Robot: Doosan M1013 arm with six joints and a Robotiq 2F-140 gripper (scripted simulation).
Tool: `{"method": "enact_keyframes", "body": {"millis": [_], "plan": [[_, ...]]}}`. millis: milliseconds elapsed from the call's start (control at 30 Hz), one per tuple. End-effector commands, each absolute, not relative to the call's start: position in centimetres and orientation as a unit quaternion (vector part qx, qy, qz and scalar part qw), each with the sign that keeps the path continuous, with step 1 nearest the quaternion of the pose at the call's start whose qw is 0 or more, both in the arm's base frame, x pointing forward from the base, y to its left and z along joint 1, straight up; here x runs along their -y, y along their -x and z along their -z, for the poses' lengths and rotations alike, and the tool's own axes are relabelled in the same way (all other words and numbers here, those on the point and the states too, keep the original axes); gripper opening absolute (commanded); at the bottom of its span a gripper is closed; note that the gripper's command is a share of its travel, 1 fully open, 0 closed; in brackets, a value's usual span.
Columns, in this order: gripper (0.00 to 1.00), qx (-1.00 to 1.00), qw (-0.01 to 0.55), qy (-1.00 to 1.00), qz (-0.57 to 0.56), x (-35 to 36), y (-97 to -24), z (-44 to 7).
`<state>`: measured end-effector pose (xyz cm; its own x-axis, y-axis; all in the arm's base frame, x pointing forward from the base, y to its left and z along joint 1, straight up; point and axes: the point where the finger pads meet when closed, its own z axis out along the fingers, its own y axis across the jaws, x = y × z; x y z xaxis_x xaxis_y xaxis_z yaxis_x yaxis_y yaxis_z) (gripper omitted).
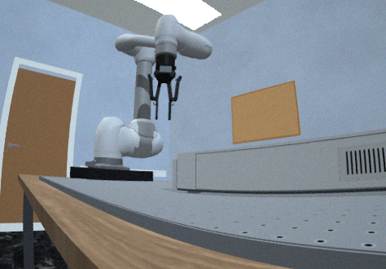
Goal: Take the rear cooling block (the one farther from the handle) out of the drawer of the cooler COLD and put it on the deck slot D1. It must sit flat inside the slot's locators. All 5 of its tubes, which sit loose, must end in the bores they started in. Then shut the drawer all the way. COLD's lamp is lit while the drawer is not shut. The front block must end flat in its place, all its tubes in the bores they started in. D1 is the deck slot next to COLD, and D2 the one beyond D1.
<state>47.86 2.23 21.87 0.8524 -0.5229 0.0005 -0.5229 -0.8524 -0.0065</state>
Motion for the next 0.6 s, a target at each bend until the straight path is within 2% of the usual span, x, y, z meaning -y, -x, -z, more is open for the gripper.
{"method": "enact_keyframes", "body": {"millis": [0,567], "plan": [[0.34,-0.317,0.002,0.948,0.002,-2.26,-47.9,-21.92],[0.34,-0.499,0.003,0.867,0.001,-2.26,-47.9,-21.92]]}}
